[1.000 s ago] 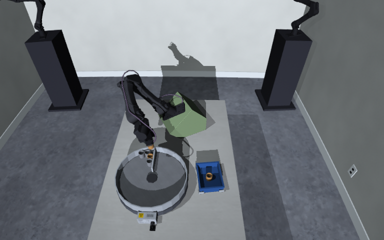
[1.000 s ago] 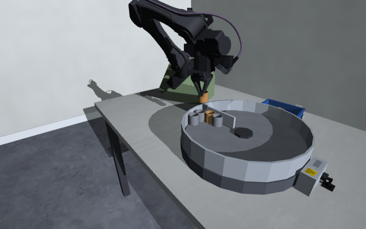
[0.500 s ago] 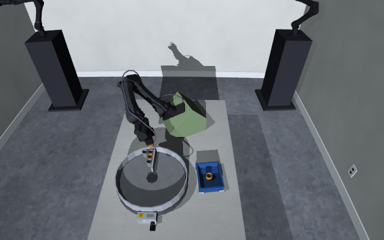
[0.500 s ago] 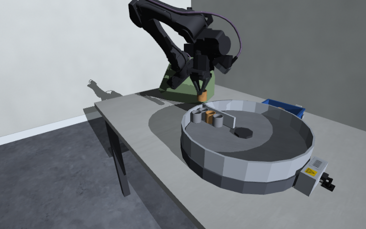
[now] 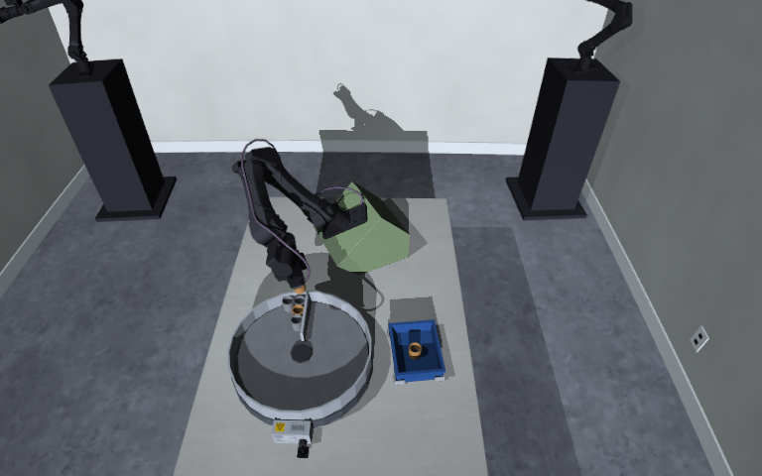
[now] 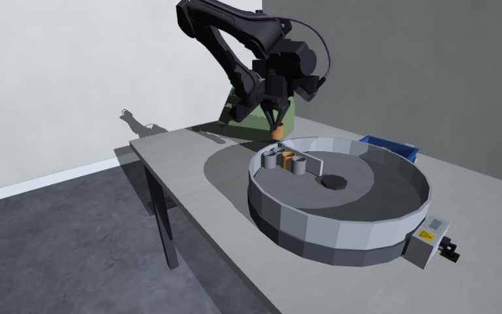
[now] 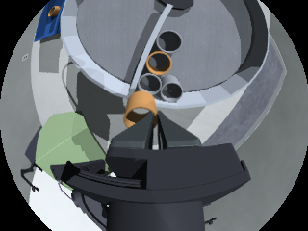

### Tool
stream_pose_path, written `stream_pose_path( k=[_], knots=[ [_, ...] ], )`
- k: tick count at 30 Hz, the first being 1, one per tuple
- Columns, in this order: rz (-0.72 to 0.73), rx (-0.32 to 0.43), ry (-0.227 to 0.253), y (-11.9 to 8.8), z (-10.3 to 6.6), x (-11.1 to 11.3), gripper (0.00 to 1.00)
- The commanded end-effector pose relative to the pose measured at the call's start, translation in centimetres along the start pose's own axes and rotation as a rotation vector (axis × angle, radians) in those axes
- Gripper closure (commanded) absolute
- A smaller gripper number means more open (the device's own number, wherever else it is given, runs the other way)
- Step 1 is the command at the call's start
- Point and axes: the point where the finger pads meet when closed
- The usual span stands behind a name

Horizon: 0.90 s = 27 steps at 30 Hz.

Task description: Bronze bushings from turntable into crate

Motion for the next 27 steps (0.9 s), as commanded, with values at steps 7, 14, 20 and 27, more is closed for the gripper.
stream_pose_path(
  k=[7,14,20,27],
  knots=[
    [0.013,-0.044,-0.020,0.8,-1.5,-0.9,1.00],
    [-0.001,-0.027,-0.012,1.1,-1.0,-0.5,1.00],
    [-0.001,-0.027,-0.012,1.5,-1.0,-0.1,1.00],
    [-0.001,-0.025,-0.017,3.0,-1.1,1.1,1.00]
  ],
)
Point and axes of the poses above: the point where the finger pads meet when closed, its own z axis out along the fingers, its own x axis across the jaws, y = z × x, and after that the axes turned 11 degrees about -z, right-handed
